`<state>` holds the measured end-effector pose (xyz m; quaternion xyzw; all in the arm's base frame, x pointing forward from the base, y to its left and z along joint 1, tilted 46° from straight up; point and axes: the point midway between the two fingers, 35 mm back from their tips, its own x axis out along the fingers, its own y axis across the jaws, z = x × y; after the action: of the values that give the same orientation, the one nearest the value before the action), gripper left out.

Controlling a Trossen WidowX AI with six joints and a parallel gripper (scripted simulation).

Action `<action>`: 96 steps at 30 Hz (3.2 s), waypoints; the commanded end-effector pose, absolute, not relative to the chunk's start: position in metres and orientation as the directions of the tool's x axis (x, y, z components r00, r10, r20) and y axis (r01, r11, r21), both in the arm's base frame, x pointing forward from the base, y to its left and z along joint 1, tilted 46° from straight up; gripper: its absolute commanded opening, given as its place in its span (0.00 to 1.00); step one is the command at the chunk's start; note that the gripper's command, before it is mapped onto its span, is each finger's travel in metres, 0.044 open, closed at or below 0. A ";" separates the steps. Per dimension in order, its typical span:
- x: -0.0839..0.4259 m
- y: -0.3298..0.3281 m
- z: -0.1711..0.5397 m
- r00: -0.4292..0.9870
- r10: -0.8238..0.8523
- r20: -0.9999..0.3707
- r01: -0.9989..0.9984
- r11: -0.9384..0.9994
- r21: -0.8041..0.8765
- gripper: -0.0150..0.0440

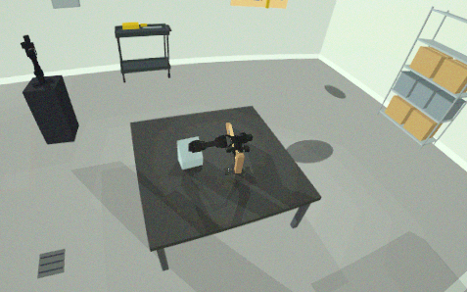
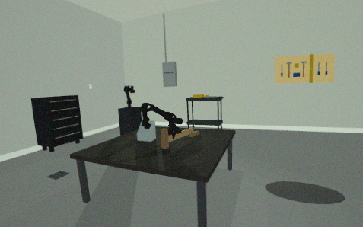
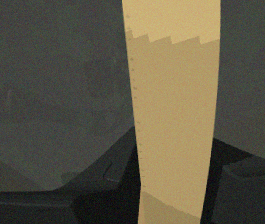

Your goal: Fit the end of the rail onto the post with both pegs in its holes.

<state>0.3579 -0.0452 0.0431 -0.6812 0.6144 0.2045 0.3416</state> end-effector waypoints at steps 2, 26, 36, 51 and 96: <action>0.359 -0.045 0.047 0.171 -0.698 -0.695 -0.975 -0.019 -0.220 0.25; 0.357 -0.049 0.053 0.171 -0.698 -0.695 -0.975 -0.019 -0.220 0.25; 0.357 -0.052 0.055 0.171 -0.698 -0.695 -0.975 -0.019 -0.220 0.25; 0.357 -0.052 0.054 0.171 -0.698 -0.695 -0.975 -0.019 -0.220 0.25; 0.357 -0.050 0.051 0.171 -0.698 -0.695 -0.975 -0.019 -0.220 0.25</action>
<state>0.3568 -0.0517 0.0488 -0.6829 0.6131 0.2026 0.3416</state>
